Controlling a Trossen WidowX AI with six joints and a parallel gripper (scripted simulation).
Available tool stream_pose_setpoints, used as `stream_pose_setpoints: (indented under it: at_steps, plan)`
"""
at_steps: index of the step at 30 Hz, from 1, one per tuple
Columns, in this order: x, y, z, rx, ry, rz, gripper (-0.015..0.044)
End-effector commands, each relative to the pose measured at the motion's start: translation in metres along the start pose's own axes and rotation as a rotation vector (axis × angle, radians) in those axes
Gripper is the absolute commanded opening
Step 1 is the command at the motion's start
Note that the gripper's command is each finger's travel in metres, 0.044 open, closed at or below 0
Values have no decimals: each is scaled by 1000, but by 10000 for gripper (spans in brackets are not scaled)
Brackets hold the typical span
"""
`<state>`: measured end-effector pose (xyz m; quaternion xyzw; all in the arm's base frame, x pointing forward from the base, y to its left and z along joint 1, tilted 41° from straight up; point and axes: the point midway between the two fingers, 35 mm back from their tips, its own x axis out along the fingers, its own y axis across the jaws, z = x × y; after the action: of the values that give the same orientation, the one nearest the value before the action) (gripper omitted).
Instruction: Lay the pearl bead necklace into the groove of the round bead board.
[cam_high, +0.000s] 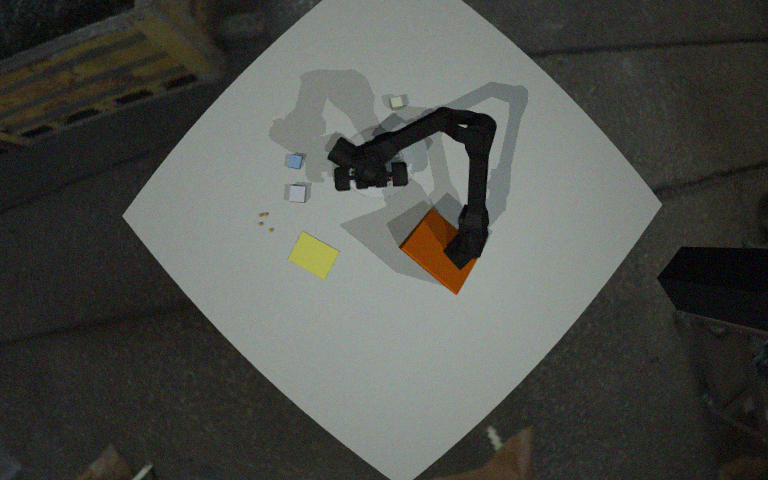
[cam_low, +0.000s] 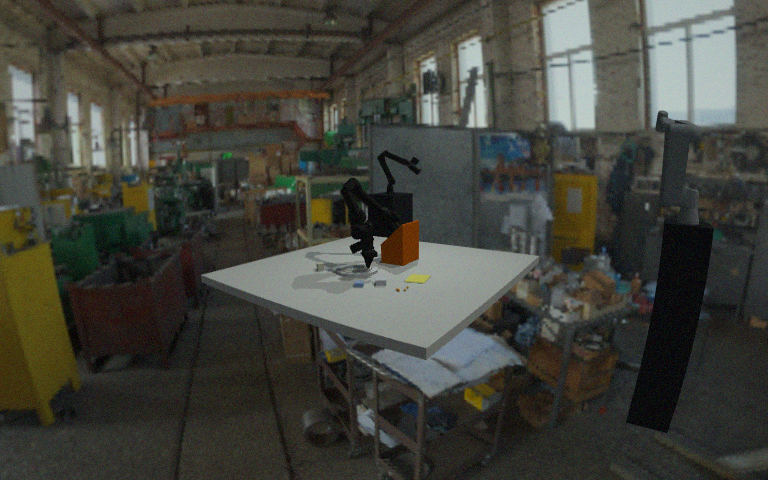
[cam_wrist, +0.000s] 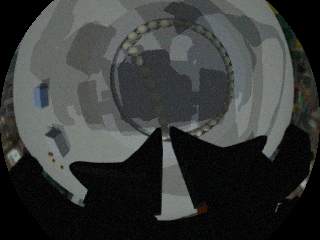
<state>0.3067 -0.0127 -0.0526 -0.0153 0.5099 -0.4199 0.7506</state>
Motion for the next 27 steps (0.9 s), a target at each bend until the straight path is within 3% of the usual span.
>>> stream_pose_setpoints:
  at_steps: [1, 24, 27]
  plan:
    - [-3, 1, 1, 3, -6, 2, 0]
    - [5, 13, -6, 3, -6, 3, 0]
    - [2, 12, -4, 12, -7, 6, 79]
